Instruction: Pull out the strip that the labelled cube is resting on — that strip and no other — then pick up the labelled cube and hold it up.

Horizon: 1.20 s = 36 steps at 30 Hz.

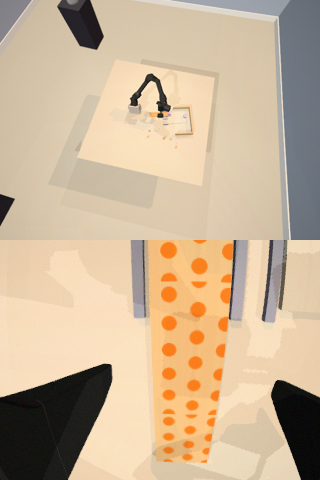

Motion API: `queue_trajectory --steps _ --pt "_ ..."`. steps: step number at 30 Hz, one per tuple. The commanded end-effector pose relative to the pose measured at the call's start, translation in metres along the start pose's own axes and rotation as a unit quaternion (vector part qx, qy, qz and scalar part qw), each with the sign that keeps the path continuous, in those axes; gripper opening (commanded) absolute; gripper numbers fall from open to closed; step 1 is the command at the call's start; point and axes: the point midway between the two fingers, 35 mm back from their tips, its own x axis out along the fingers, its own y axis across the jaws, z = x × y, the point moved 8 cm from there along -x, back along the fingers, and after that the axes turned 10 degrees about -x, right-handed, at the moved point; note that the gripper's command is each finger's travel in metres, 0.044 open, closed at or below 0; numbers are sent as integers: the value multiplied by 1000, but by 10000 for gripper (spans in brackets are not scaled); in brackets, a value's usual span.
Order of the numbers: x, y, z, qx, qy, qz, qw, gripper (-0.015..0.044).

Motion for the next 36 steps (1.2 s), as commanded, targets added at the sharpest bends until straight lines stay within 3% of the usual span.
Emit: queue_trajectory --steps 1,32,36 --pt "-2 -2 15 1 -3 1 1000 440" --pt "-15 -10 102 -1 -5 1 1000 440" --pt "-11 -10 103 -1 -5 1 1000 335"
